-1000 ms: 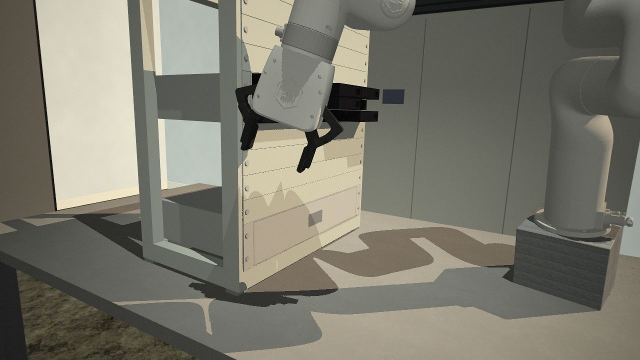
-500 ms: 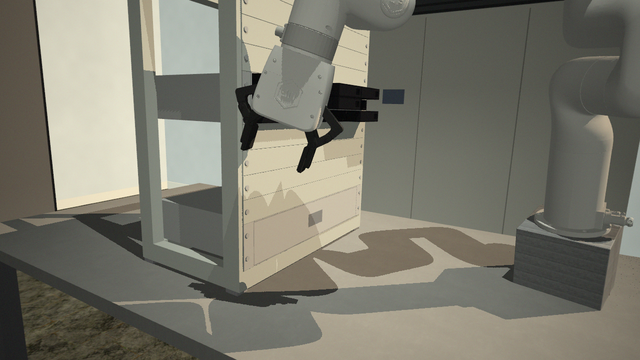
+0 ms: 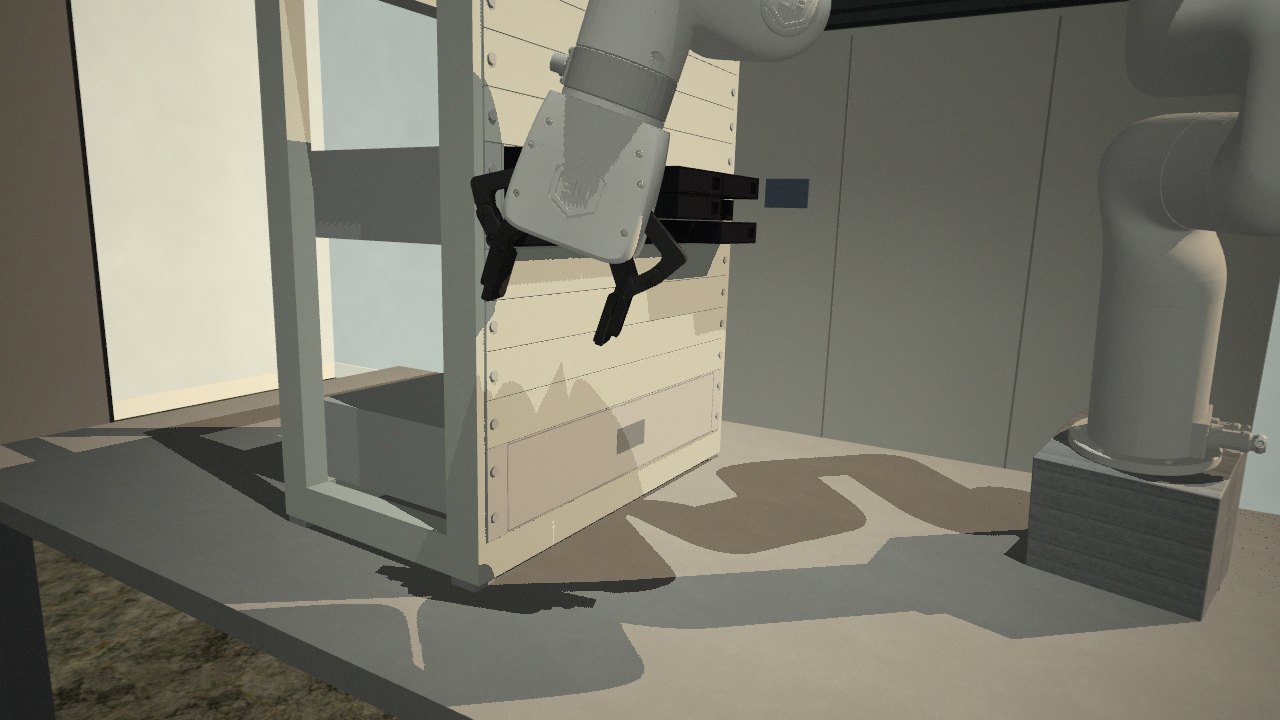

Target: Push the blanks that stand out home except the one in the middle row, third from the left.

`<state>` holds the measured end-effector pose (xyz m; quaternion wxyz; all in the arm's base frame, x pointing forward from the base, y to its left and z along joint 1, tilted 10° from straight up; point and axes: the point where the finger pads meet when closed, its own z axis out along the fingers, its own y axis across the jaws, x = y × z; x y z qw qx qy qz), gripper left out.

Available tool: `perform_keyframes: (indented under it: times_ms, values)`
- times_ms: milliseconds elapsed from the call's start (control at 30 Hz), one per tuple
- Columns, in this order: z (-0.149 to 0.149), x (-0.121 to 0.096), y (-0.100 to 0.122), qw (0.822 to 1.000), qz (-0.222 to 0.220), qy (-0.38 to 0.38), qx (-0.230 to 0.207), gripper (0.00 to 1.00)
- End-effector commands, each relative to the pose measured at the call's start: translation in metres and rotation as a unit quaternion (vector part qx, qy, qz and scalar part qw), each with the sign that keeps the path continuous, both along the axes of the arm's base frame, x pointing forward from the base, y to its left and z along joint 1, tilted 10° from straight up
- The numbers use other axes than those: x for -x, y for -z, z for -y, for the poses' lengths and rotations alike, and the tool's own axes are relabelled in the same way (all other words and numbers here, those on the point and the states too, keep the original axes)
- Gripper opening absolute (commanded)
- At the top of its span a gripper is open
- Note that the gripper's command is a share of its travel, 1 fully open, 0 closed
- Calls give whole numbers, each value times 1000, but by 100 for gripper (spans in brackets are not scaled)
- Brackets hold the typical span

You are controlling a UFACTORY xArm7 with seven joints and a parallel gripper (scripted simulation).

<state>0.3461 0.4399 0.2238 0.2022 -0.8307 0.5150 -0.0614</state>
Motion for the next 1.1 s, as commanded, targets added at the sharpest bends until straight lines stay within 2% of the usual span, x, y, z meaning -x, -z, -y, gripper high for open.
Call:
perform_keyframes:
  times_ms: [0,567,667,967,1033,1067]
  values:
    - [-1,-1,-2,1000,1,0,-2,100]
    - [0,3,-2,1000,1,0,-2,100]
    - [2,20,-1,1000,2,0,-2,100]
    - [12,104,2,1000,1,0,-2,100]
    - [12,104,2,1000,1,0,-2,100]
    - [13,111,2,1000,1,0,-2,100]
